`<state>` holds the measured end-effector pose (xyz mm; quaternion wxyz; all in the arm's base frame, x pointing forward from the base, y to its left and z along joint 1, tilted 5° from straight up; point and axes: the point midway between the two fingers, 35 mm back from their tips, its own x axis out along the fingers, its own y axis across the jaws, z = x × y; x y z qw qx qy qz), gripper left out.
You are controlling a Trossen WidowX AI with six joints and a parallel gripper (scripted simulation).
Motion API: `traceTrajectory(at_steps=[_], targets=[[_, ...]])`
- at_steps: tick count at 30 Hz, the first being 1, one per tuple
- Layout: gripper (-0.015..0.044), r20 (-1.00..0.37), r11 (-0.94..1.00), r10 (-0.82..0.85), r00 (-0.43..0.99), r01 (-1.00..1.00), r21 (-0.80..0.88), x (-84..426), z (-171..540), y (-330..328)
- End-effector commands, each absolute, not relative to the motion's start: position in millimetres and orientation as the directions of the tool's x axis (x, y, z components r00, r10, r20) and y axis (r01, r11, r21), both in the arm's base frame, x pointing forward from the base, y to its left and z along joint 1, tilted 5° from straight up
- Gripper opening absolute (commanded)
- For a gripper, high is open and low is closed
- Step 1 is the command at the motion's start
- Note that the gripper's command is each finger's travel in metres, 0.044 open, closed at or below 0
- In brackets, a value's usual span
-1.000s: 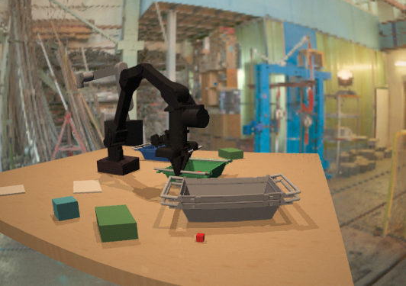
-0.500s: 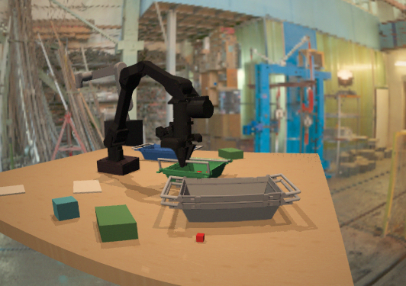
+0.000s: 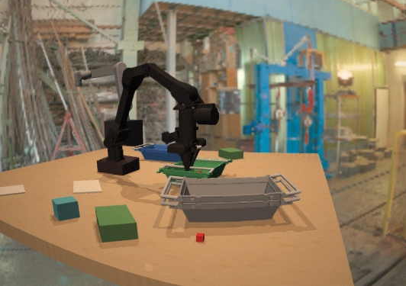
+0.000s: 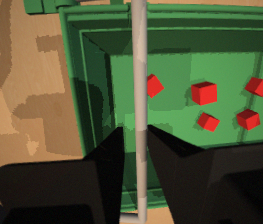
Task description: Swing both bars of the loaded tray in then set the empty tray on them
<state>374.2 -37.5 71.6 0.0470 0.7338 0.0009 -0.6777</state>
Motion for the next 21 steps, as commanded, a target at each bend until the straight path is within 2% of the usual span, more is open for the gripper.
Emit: traceTrajectory(at_steps=[1, 7, 21], targets=[[0.0082, -0.994, -0.995, -0.07, 0.083, 0.06, 0.075, 374, 85, -38], [0.0082, -0.994, -0.995, -0.07, 0.083, 0.06, 0.075, 372, 113, -38], [0.0082, -0.994, -0.995, -0.067, 0.088, 0.063, 0.073, 374, 104, -38]])
